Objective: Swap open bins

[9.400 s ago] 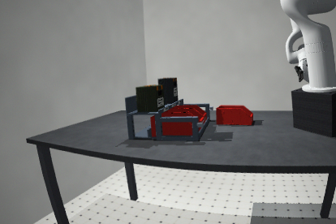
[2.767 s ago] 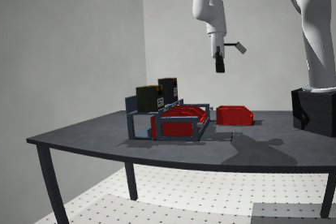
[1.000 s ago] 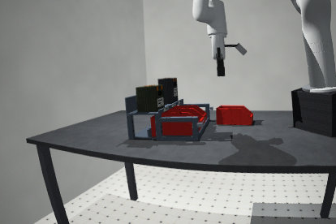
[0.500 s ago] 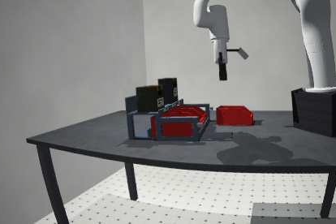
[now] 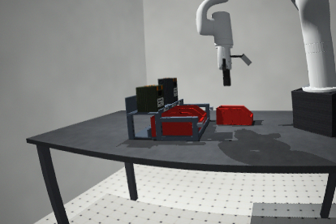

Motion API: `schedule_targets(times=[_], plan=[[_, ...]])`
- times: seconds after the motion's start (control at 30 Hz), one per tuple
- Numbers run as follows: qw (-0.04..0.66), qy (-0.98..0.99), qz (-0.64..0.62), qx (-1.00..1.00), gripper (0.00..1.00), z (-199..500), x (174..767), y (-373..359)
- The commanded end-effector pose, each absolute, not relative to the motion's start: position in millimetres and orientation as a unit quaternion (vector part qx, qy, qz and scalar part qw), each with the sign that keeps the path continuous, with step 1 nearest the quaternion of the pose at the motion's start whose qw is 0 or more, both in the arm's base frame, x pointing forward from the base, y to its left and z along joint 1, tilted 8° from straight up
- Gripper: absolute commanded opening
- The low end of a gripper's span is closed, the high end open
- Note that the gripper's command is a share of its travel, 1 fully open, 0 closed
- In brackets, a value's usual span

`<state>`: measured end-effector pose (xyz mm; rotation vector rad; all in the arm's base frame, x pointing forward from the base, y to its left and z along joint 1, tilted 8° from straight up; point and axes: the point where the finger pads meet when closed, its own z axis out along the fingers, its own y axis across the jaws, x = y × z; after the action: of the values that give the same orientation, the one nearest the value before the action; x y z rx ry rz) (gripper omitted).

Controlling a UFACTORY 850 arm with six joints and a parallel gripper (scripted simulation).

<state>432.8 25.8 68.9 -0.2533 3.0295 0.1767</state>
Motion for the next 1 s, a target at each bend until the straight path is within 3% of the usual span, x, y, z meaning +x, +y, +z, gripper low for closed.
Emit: schedule_targets(times=[0.0, 0.97], plan=[[0.055, 0.994, 0.06, -0.073, 0.0, 59.6, 431.3, 15.7], [0.049, 0.996, 0.052, -0.055, 0.0, 42.3, 423.9, -4.0]])
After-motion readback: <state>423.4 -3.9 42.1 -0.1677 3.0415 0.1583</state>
